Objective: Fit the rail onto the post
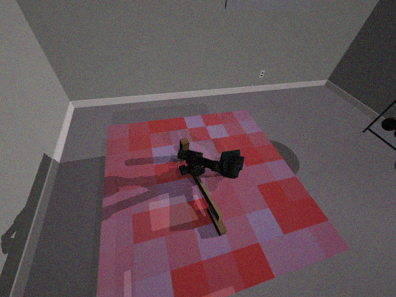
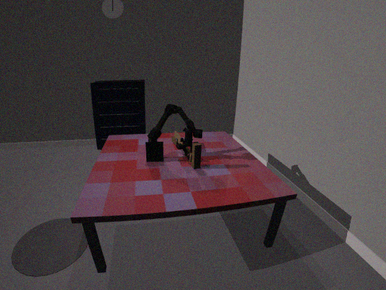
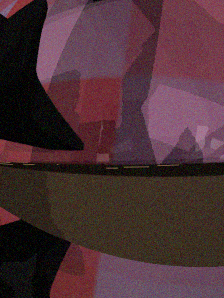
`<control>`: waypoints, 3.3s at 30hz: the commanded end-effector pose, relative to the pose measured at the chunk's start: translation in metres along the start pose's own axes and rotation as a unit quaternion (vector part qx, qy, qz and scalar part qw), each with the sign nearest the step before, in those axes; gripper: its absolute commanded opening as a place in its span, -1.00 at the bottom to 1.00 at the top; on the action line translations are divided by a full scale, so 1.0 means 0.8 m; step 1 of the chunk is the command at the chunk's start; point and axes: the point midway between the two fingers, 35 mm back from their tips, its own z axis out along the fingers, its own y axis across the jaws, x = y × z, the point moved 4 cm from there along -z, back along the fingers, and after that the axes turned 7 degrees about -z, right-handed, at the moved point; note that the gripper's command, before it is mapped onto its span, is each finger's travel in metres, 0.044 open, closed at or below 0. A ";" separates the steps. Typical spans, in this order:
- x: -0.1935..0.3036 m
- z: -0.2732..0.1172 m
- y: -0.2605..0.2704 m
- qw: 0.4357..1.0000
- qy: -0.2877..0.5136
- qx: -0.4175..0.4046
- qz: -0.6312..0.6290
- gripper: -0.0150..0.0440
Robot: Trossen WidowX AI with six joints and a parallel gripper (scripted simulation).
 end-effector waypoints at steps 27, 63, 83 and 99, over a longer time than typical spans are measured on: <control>0.000 -0.004 0.000 1.000 -0.001 0.001 0.002 -0.49; 0.001 -0.027 -0.003 1.000 0.000 0.001 0.002 -0.49; 0.001 -0.039 -0.003 1.000 0.000 0.001 0.002 -0.49; 0.001 -0.049 -0.003 1.000 0.000 0.001 0.002 -0.49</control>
